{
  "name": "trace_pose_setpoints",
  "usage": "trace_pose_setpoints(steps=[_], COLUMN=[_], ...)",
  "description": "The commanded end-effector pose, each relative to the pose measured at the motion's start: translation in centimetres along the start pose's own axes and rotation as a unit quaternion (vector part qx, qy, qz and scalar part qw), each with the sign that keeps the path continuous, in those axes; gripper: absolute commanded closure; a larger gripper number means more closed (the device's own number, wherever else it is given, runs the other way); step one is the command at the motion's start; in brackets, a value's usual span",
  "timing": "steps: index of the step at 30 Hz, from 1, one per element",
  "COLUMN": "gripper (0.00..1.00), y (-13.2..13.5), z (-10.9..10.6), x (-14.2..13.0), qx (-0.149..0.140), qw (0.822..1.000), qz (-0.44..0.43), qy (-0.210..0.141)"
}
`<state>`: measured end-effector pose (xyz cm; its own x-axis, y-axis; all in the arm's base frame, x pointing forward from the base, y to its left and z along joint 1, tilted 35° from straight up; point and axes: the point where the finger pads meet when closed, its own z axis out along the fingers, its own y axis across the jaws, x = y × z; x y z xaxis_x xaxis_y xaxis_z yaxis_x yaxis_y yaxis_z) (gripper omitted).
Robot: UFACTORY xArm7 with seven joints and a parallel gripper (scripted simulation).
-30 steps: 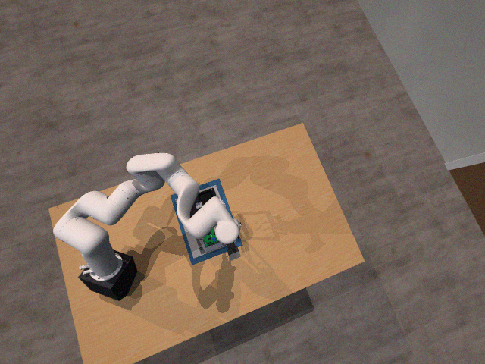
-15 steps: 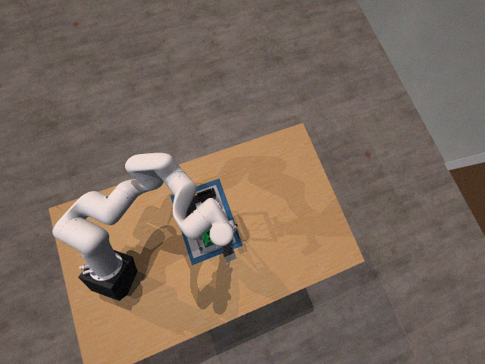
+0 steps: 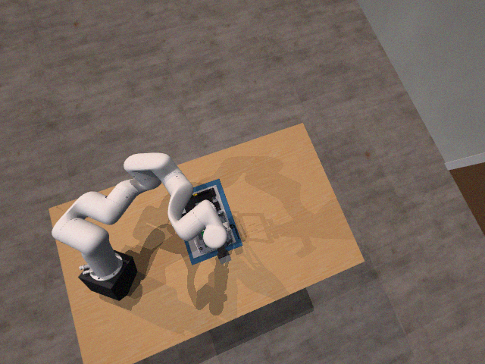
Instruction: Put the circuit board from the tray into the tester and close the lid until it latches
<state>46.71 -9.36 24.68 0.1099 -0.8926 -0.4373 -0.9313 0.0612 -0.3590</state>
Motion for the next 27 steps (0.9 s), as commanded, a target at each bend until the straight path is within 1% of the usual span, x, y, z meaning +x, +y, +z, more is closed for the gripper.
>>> trace_pose_setpoints(steps=[1, 27], gripper=[1.00, 1.00], y=[0.8, 5.0], z=[0.0, 1.5], x=[0.0, 0.0], qx=[0.002, 0.002], qw=[1.000, 1.000], qz=[0.000, 0.000], qy=[0.001, 0.001])
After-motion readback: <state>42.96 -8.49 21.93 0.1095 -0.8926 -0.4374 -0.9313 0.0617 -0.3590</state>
